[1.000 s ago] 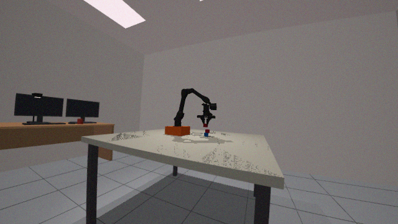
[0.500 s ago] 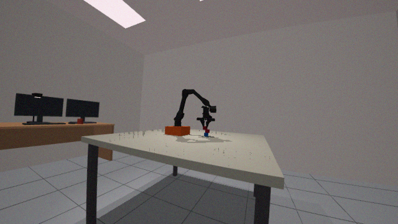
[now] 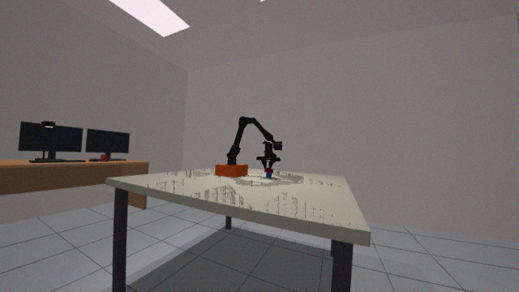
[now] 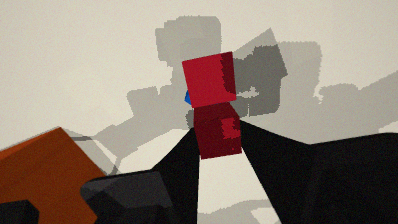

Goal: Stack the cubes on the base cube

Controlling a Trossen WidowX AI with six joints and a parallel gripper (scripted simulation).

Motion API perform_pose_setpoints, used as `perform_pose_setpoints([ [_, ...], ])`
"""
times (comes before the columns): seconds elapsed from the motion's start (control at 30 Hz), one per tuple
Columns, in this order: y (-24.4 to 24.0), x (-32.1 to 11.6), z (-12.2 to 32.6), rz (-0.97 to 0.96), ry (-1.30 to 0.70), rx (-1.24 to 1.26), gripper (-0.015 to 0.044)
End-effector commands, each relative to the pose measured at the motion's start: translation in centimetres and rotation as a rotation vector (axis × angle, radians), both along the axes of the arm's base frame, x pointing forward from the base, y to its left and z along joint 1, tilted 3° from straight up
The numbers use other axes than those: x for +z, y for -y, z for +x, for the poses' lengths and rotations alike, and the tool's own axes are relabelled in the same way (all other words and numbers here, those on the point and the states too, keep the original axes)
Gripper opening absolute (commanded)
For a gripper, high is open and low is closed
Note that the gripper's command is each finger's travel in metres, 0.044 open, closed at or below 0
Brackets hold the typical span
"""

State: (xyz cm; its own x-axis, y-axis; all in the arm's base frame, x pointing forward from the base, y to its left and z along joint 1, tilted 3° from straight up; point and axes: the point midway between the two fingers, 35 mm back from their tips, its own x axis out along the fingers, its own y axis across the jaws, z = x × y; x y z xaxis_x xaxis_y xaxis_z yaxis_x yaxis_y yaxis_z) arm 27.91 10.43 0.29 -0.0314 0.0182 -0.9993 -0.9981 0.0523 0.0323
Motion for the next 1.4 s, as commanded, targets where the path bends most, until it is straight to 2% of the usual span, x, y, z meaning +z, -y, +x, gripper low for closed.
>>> perform_pose_setpoints([
  [0.0, -0.1, -0.5, -0.1, 0.005, -0.003, -0.004, 0.0105],
  [0.73, -0.1, -0.7, -0.1, 0.005, -0.003, -0.004, 0.0105],
  [0.87, -0.1, -0.7, -0.1, 0.005, -0.003, -0.004, 0.0205],
  [1.37, 0.0, 1.0, 0.0, 0.0, -0.002, 0.0, 0.0205],
])
